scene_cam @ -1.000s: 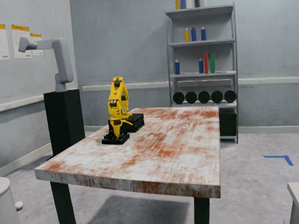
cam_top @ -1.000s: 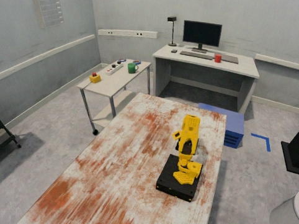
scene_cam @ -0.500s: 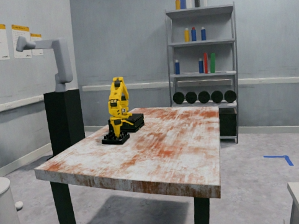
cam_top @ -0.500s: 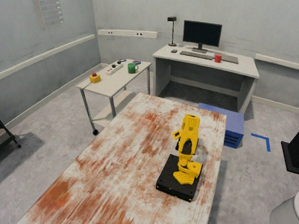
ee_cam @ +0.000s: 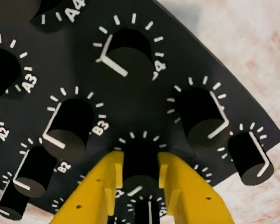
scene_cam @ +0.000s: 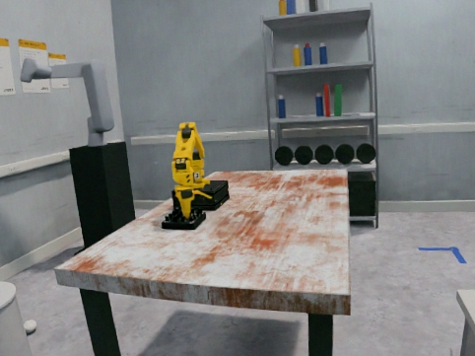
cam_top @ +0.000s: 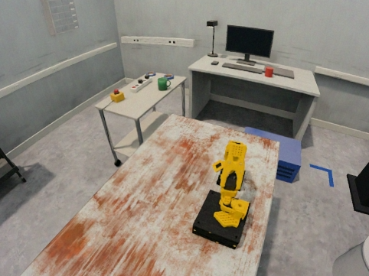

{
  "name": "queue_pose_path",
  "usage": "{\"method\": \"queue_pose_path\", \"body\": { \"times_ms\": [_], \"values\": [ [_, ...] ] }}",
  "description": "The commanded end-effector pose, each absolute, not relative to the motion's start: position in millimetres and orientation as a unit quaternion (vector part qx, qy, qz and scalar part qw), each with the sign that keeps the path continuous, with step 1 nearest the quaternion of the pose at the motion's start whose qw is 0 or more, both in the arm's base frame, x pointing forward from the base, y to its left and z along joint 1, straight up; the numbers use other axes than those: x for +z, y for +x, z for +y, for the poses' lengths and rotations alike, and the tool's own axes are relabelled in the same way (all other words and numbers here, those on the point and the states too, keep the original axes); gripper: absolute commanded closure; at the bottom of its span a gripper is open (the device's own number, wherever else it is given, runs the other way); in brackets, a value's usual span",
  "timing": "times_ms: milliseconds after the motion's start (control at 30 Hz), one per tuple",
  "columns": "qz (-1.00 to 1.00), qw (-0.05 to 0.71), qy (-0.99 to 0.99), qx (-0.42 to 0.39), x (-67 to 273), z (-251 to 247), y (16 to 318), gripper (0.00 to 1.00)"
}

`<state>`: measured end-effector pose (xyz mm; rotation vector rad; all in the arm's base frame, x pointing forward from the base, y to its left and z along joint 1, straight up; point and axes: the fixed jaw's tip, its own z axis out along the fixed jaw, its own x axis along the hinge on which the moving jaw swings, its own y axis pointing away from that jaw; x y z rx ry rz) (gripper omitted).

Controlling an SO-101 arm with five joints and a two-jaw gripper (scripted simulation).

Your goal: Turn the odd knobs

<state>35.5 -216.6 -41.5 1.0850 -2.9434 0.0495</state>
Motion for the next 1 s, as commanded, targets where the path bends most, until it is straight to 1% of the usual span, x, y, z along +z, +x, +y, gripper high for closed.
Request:
{"method": "queue_pose_path", "body": {
  "times_ms": [0, 967],
  "values": [
    [-0.939, 0.0, 0.343, 0.001, -45.3, -211.5, 34.5, 0.99],
    [-0.993, 0.0, 0.114, 0.001, -45.3, -210.3, 36.9, 0.99]
  ]
}}
